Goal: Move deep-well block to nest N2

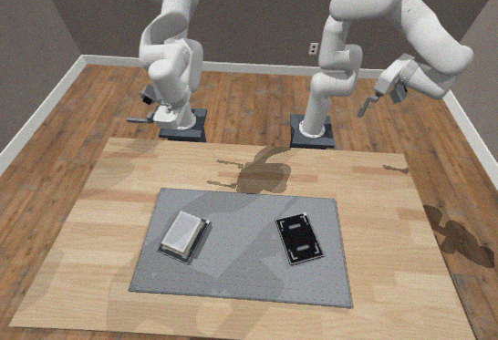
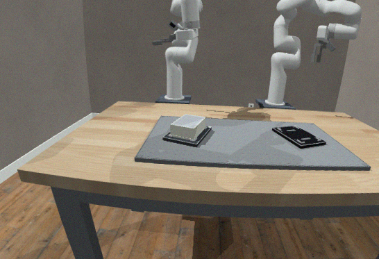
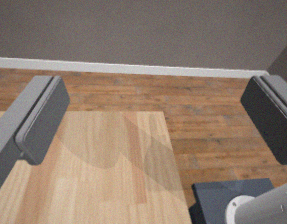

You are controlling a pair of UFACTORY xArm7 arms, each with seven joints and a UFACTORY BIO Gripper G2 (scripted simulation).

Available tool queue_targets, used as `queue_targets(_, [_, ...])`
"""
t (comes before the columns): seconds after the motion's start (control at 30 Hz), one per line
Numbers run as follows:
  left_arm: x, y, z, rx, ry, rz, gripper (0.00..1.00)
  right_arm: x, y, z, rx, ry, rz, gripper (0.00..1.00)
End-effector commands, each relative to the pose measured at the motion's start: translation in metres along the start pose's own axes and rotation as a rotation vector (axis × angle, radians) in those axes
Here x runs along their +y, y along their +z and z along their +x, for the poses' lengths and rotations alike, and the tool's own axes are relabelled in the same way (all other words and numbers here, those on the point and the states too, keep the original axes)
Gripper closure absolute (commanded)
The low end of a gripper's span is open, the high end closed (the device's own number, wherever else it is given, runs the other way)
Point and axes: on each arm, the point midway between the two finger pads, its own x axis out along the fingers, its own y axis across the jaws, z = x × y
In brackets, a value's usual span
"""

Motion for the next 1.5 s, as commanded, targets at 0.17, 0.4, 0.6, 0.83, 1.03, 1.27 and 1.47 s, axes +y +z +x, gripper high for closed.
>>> queue_targets(0.17, [0.0,0.0,-0.001,-0.002,-0.001,0.0,0.0,0.035,0.003,-0.019,-0.027,0.162,0.009,0.63])
queue_targets(0.4, [0.0,0.0,-0.001,-0.002,-0.001,0.0,0.0,0.055,0.004,-0.035,-0.051,0.312,0.013,0.63])
queue_targets(0.6, [0.0,0.0,-0.001,-0.002,-0.001,0.0,0.0,0.07,0.004,-0.048,-0.06,0.378,0.014,0.63])
queue_targets(0.83, [0.0,0.0,-0.001,-0.002,-0.001,0.0,0.0,0.087,0.004,-0.066,-0.072,0.463,0.016,0.63])
queue_targets(1.03, [0.0,0.0,-0.001,-0.002,-0.001,0.0,0.0,0.104,0.003,-0.087,-0.093,0.615,0.018,0.63])
queue_targets(1.27, [0.0,0.0,-0.001,-0.002,-0.001,0.0,0.0,0.118,0.001,-0.107,-0.101,0.681,0.019,0.63])
queue_targets(1.47, [0.0,0.0,-0.001,-0.002,-0.001,0.0,0.0,0.128,0.0,-0.124,-0.111,0.768,0.02,0.63])
